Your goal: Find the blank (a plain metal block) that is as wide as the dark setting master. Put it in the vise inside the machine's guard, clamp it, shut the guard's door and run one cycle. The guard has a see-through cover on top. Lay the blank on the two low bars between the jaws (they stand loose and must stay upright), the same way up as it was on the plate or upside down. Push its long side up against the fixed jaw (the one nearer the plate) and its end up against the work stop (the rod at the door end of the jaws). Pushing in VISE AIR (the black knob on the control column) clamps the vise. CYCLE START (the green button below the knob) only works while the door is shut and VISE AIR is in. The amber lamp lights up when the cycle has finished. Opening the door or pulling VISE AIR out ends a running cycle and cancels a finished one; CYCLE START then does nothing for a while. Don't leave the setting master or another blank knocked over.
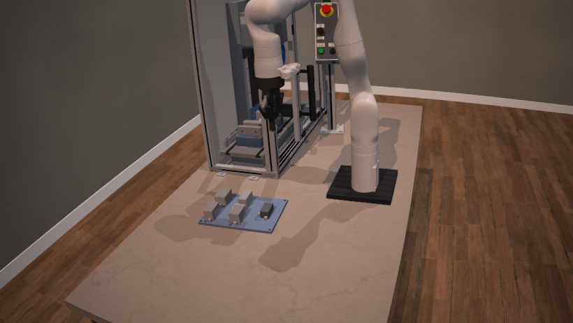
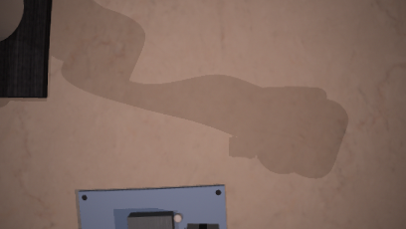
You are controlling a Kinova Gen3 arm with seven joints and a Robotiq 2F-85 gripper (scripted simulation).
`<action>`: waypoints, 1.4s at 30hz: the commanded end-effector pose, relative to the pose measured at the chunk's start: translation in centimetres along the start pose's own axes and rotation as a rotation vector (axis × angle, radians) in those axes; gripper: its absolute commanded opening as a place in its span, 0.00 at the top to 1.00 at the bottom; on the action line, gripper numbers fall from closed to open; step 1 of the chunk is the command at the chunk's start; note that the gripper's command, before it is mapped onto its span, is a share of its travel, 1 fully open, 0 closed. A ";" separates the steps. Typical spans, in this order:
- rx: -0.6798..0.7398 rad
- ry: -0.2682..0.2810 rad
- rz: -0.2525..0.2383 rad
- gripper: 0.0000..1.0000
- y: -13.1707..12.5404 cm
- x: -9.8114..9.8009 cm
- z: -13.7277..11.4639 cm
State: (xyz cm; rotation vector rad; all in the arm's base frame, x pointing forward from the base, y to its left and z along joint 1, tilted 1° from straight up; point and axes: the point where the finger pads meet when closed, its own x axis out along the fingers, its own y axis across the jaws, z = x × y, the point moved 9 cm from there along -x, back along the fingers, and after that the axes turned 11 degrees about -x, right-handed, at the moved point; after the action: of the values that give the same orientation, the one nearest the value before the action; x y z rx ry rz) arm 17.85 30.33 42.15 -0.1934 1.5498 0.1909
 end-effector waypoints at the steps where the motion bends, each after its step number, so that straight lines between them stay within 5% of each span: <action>1: 0.001 0.000 -0.006 0.90 1.0 0.1 0.2; 10: 0.001 0.000 -0.006 0.90 1.0 0.1 0.2; 15: 0.001 0.000 -0.006 0.90 0.2 0.1 4.2; 27: 0.001 0.000 -0.006 0.90 0.2 0.1 4.2; 28: 0.001 0.000 -0.006 0.00 0.2 0.1 4.2; 42: 0.001 0.000 -0.006 0.00 0.2 0.1 4.2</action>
State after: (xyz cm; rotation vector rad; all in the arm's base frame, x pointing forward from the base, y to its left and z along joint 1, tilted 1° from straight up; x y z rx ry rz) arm 21.85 31.50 42.07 -0.1980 1.5500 0.1844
